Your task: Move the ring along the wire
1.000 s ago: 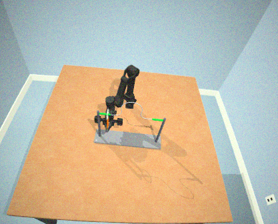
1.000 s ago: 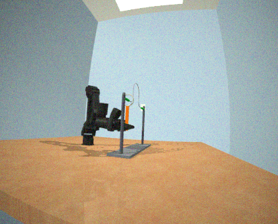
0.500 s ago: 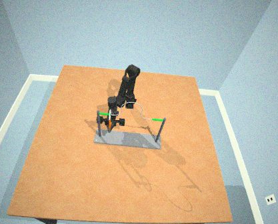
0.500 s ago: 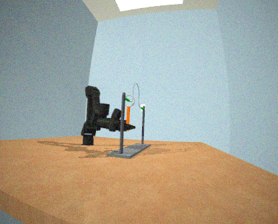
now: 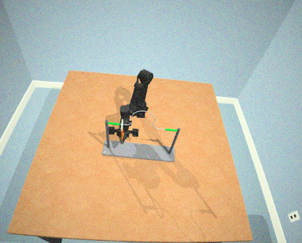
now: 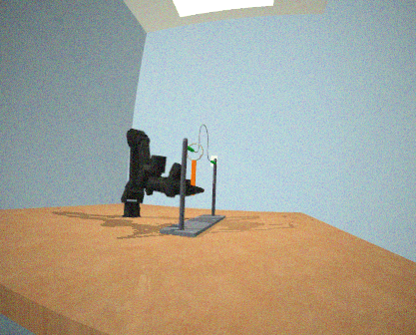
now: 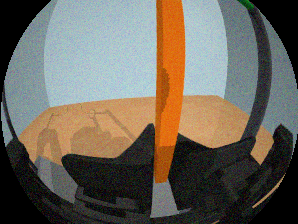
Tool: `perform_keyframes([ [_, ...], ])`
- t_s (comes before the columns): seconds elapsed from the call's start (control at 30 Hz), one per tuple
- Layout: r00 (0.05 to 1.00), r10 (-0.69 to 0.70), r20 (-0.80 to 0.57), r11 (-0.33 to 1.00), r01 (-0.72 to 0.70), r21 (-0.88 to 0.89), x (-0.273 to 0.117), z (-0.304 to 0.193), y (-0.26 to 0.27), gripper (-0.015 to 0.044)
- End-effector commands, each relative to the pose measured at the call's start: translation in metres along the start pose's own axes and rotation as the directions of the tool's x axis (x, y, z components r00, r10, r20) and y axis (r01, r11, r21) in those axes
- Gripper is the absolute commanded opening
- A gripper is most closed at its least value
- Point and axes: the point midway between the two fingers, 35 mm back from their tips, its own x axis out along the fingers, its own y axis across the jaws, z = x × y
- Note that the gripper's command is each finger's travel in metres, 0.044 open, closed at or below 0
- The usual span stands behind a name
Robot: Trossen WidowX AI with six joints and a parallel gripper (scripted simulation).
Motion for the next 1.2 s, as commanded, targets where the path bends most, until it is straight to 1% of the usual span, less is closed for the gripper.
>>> perform_keyframes([
  [0.0,1.0,-0.002,0.005,1.0,0.002,0.016,-0.001,0.001,0.005,-0.015],
  [0.3,1.0,0.005,0.006,0.996,-0.005,0.085,-0.001,0.001,0.022,-0.015],
  [0.6,1.0,0.017,0.009,0.976,-0.018,0.218,-0.001,0.005,0.049,-0.015],
  [0.83,1.0,0.027,0.013,0.94,-0.03,0.34,-0.001,0.011,0.07,-0.015],
  [1.03,0.999,0.038,0.019,0.884,-0.042,0.466,-0.002,0.021,0.092,-0.015],
  [1.17,0.998,0.057,0.0,0.853,-0.049,0.52,-0.005,0.026,0.102,-0.015],
])
